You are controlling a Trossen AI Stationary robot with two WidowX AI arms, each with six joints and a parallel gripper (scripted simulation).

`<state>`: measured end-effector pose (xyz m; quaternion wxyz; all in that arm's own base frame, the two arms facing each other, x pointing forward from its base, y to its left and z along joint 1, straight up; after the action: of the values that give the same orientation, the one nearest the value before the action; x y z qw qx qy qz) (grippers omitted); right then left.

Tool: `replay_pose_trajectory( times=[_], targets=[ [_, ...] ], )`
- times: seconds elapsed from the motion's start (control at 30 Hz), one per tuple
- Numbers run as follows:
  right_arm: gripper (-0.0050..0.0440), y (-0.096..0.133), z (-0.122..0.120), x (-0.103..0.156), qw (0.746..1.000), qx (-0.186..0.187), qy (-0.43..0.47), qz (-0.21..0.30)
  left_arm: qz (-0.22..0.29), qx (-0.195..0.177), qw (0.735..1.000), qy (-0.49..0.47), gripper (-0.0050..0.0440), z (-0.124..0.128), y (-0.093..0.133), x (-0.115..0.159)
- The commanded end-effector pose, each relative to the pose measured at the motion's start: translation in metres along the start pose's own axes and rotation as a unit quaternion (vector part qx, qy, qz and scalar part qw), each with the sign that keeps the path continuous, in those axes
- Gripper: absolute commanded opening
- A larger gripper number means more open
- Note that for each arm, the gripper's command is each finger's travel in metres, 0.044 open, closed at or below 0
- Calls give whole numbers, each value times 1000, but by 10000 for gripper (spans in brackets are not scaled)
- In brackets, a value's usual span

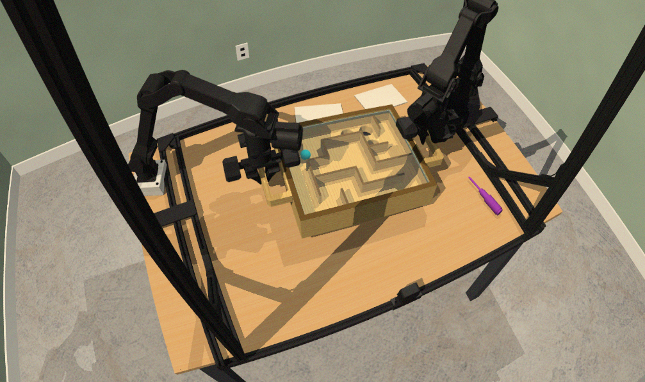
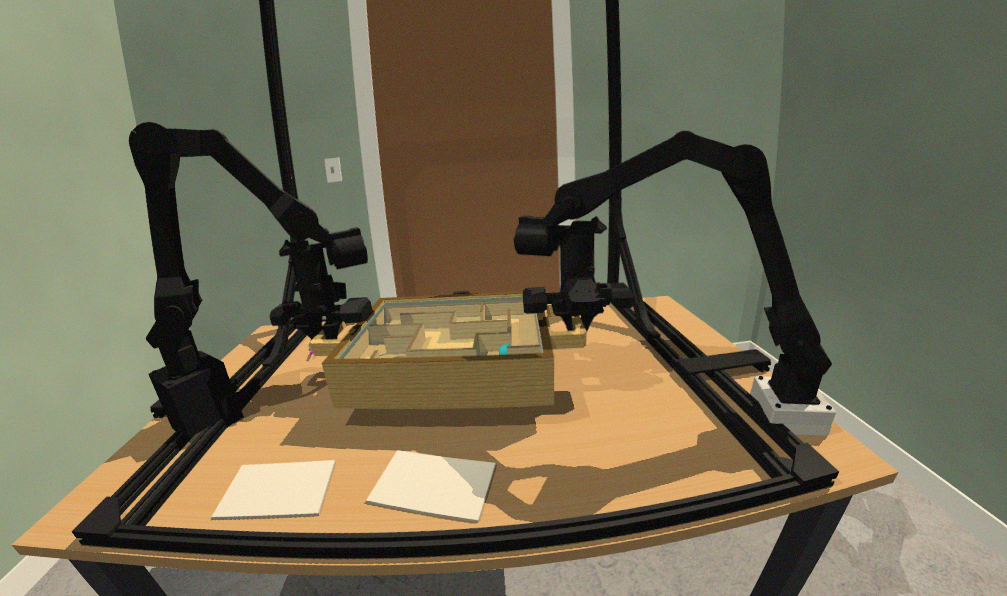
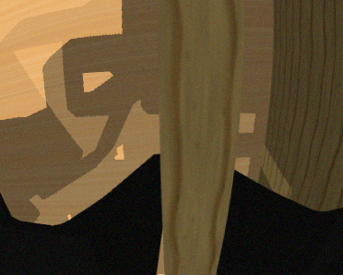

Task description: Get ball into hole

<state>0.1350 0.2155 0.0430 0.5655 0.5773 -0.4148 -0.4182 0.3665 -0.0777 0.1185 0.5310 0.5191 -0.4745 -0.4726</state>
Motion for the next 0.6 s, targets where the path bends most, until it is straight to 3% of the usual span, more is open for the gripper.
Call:
replay_pose_trajectory(
  times=[0.0,0.57],
  targets=[
    [20,-3,2,0,1000,4,1,3,-3,-4,1000,1,20,-2,3,1],
    [20,2,-1,3,1000,-12,0,-18,19,12,1000,0,20,1,-4,-3]
  ],
)
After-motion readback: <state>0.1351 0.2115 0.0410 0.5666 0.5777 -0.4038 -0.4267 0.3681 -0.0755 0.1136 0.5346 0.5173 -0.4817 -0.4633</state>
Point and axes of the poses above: on each arm, the point midway between the two fingers, 35 mm back from their tips, its own y axis back along the fingers, its own z axis across the jaws, x = y × z, the point moved 5 cm from there along y, back along the fingers, and after that the axes turned 8 degrees about -y, right-handed, at the moved point
